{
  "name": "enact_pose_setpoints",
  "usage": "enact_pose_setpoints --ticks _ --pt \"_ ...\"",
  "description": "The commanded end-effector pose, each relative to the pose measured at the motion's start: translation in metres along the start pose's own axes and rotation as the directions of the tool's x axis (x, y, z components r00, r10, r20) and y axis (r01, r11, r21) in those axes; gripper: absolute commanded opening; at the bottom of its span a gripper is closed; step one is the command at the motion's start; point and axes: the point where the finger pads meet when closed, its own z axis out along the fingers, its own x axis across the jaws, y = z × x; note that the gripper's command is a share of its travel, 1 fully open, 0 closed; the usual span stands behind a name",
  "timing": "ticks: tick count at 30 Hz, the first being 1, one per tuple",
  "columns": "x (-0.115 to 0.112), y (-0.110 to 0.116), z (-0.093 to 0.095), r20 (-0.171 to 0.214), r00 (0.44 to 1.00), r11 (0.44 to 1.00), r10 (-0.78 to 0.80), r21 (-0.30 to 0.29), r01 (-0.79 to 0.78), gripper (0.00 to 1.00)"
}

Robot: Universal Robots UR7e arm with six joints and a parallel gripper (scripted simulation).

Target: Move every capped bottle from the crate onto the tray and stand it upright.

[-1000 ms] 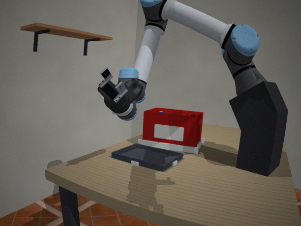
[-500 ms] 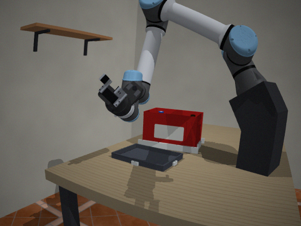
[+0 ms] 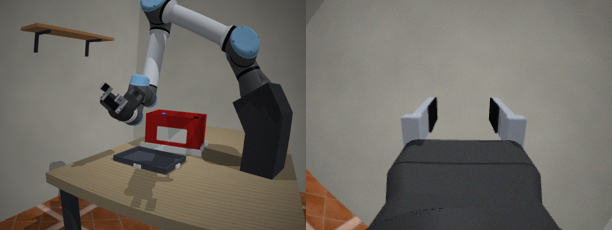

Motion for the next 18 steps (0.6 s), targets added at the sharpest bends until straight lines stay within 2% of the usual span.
enact_pose_setpoints --ticks 1,4,6,7,18 --pt "0.004 0.01 -0.018 0.037 0.999 0.993 0.021 -0.115 -0.017 1.0" --pt "0.005 0.015 -0.027 0.043 0.999 0.988 0.033 -0.151 -0.026 1.0" --pt "0.005 0.015 -0.027 0.043 0.999 0.988 0.033 -0.151 -0.026 1.0" --pt "0.003 0.012 -0.02 -0.003 1.0 0.999 0.02 -0.041 -0.02 1.0" --pt "0.005 0.029 -0.052 0.022 0.998 0.983 0.058 -0.174 -0.054 1.0"
